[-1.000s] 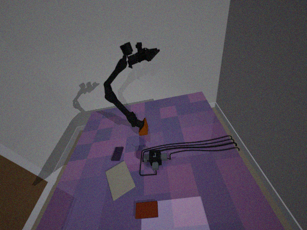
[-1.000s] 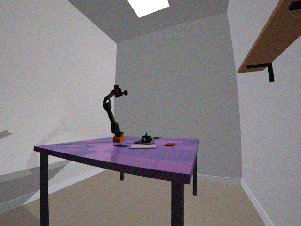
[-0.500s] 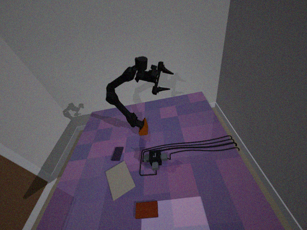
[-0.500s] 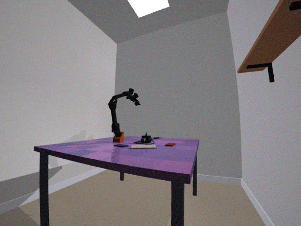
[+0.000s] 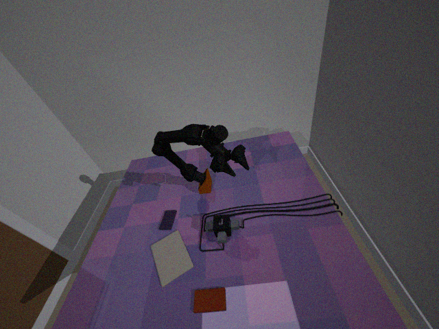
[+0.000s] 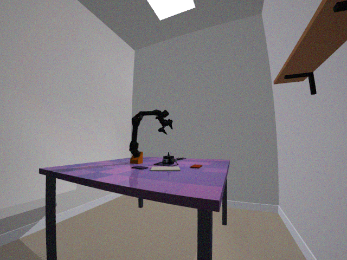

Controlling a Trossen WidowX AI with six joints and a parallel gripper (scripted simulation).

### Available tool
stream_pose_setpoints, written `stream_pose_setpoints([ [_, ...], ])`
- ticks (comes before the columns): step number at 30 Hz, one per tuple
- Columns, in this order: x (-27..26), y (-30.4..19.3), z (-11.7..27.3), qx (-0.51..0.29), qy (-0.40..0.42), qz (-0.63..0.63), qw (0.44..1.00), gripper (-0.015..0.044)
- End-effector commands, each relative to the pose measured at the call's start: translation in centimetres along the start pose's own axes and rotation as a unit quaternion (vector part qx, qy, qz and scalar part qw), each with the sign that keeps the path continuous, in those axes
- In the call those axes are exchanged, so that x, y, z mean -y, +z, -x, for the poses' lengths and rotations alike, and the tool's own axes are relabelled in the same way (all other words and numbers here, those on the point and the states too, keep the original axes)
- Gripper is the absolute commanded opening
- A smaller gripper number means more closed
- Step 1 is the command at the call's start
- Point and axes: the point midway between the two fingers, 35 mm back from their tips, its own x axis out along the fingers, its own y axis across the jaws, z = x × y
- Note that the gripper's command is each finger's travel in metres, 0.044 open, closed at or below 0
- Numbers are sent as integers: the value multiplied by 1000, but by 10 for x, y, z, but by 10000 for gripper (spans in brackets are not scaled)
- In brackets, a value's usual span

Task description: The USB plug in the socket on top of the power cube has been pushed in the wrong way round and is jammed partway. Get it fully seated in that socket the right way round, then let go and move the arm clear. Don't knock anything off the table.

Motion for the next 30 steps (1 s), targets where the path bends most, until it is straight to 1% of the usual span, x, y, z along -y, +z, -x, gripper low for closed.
stream_pose_setpoints([
  [1,47,46,-36,40,-100,-167,980,440],
  [6,97,83,-60,93,-185,-305,930,440],
  [13,172,125,-80,190,-287,-465,815,440],
  [14,176,127,-81,196,-292,-473,808,440],
  [30,174,128,-84,197,-292,-474,807,440],
])
